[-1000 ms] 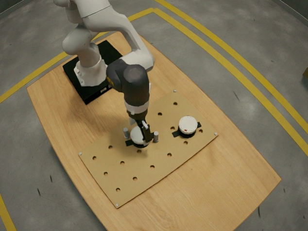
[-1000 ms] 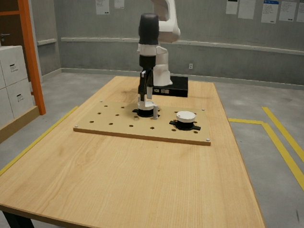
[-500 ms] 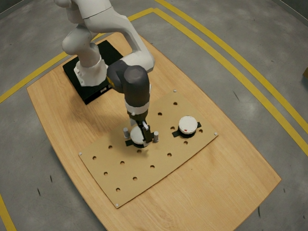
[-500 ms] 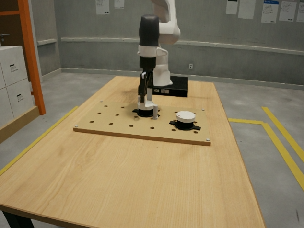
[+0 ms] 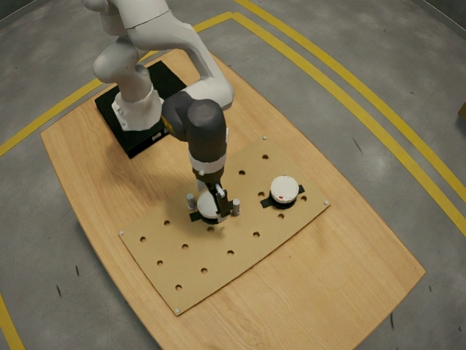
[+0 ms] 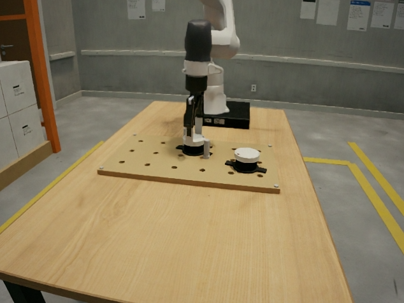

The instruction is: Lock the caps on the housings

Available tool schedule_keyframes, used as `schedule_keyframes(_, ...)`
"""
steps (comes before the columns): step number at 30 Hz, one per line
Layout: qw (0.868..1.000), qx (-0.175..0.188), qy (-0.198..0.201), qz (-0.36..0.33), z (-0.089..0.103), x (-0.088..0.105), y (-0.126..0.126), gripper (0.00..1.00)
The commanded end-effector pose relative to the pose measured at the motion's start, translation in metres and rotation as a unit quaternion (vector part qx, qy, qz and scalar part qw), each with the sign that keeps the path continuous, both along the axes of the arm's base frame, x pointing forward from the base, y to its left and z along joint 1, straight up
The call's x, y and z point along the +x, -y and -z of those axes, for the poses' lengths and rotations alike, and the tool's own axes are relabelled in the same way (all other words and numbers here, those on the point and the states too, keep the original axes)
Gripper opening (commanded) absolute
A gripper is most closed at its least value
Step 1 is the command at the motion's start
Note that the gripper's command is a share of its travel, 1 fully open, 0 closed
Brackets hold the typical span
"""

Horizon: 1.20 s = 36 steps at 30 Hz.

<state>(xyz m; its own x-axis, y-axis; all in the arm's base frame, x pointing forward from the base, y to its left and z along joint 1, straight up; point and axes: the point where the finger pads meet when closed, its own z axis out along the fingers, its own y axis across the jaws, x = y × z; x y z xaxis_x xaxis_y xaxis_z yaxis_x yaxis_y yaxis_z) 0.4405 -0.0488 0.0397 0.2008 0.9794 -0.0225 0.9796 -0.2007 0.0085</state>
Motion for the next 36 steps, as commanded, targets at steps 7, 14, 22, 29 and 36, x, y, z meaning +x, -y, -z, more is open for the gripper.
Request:
schedule_keyframes(7,1.000,0.012,-0.002,-0.006,0.0015,-0.0009,0.0001,0.78)
schedule_keyframes(14,1.000,0.012,-0.001,-0.006,0.0014,-0.0008,0.0001,0.78)
schedule_keyframes(22,1.000,0.012,-0.001,-0.006,0.0014,-0.0008,0.0001,0.78)
schedule_keyframes(29,1.000,0.012,-0.001,-0.006,0.0014,-0.0008,0.0001,0.78)
schedule_keyframes(36,1.000,0.012,-0.001,-0.006,0.0014,-0.0008,0.0001,0.10)
